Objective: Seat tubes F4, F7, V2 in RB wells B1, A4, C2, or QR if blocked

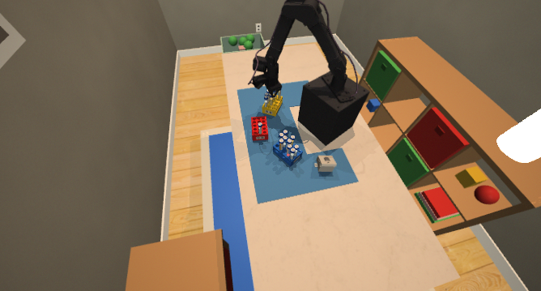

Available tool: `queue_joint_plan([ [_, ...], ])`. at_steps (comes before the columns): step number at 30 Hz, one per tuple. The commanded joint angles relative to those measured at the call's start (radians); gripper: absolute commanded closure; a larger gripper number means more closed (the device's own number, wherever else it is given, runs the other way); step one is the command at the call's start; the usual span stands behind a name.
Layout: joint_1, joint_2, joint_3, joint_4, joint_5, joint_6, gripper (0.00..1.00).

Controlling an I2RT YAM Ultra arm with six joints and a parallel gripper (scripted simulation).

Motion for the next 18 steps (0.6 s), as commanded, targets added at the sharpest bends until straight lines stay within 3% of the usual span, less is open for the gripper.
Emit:
queue_joint_plan([
  [1, -0.003, 0.001, 0.006, 0.01, 0.0, -0.002, 0.7],
  [5, -0.003, 0.001, 0.006, 0.01, 0.0, -0.002, 0.7],
  [7, -0.013, -0.035, 0.023, -0.018, 0.001, -0.005, 0.7],
  [18, -0.005, -0.138, -0.038, -0.101, 0.0, 0.001, 0.7],
])
